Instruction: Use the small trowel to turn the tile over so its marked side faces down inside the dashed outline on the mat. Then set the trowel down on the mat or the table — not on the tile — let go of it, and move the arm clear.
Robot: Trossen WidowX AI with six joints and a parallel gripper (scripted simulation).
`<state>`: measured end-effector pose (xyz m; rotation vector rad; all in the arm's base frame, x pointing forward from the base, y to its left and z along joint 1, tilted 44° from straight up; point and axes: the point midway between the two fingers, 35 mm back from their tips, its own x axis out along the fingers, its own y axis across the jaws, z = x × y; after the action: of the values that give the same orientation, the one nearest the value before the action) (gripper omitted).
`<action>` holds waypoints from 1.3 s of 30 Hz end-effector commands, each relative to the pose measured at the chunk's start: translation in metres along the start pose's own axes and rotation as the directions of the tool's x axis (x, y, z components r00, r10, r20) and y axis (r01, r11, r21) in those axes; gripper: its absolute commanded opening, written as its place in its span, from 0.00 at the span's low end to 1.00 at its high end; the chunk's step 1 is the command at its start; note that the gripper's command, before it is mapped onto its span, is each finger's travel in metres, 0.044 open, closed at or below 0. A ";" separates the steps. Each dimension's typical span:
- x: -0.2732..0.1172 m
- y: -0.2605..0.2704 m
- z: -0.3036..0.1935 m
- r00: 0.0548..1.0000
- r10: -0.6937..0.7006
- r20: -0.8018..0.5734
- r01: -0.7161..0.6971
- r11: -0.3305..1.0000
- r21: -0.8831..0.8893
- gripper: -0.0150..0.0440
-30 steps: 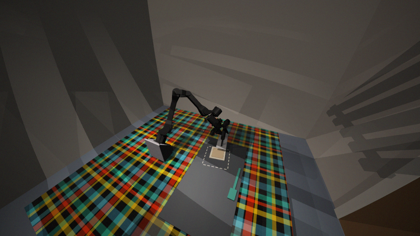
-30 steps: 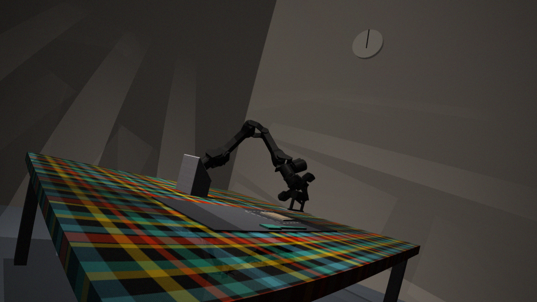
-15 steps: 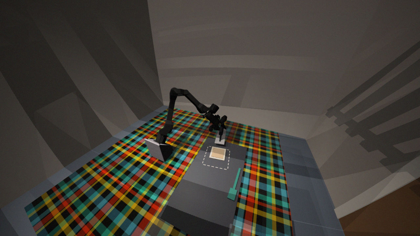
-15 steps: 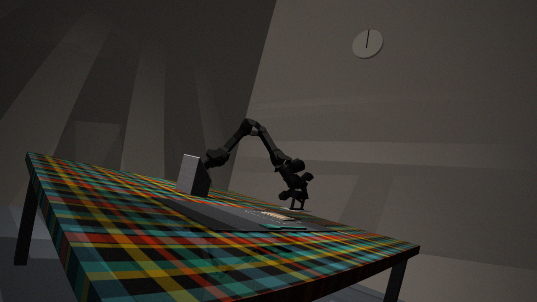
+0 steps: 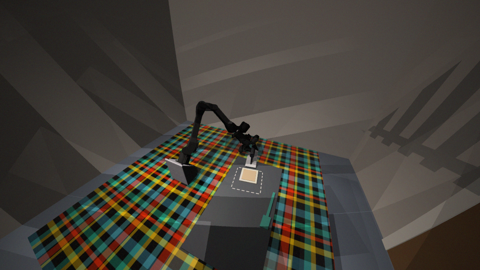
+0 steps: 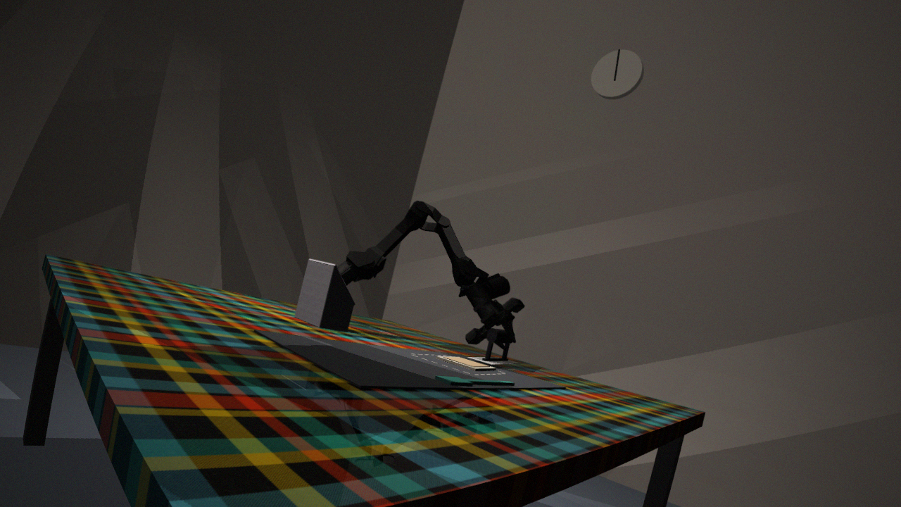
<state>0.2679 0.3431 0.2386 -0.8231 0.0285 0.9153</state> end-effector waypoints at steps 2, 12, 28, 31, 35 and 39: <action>0.004 0.004 0.000 1.000 -0.013 -0.003 0.013 1.000 0.004 0.25; 0.007 0.007 -0.008 1.000 -0.012 -0.003 0.012 1.000 0.003 0.25; 0.007 0.007 -0.033 1.000 -0.012 -0.005 0.012 1.000 0.002 0.25; 0.007 0.007 -0.034 1.000 -0.012 -0.005 0.012 1.000 0.002 0.25; 0.004 0.002 -0.026 1.000 -0.012 -0.004 0.012 1.000 0.002 0.25; -0.007 -0.012 -0.005 1.000 -0.013 -0.003 0.013 1.000 0.002 0.25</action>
<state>0.2736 0.3311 0.2172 -0.8352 0.0517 0.9222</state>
